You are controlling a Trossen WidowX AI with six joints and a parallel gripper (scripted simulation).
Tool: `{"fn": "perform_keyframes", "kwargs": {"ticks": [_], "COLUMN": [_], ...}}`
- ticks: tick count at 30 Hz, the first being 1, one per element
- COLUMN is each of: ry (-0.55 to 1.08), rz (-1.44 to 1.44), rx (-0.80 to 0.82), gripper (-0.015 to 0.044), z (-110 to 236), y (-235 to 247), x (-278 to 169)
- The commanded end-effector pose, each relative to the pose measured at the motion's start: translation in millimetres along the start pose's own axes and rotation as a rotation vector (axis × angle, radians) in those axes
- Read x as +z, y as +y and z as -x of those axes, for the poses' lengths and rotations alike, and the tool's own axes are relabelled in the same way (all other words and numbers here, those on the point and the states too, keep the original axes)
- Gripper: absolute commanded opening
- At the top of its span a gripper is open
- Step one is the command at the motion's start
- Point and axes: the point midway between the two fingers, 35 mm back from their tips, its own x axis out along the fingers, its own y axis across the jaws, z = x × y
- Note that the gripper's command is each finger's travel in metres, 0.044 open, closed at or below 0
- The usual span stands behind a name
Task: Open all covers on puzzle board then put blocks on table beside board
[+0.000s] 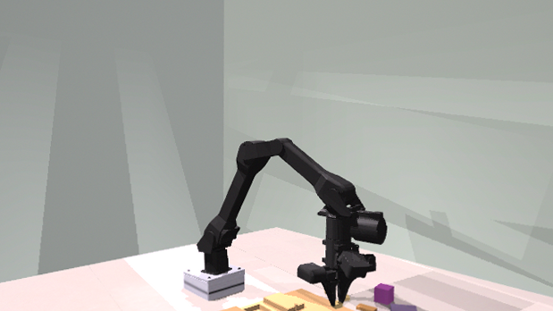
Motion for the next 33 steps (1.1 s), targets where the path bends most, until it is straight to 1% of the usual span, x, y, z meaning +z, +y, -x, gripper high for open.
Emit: {"fn": "perform_keyframes", "kwargs": {"ticks": [1, 23, 33], "ry": [-0.004, -0.004, -0.006], "rz": [0.005, 0.005, 0.005], "rx": [0.002, 0.002, 0.001], "gripper": [0.008, 0.008, 0.008], "z": [6, 56, 57], "y": [1, 0, -36], "x": [1, 1, 11]}}
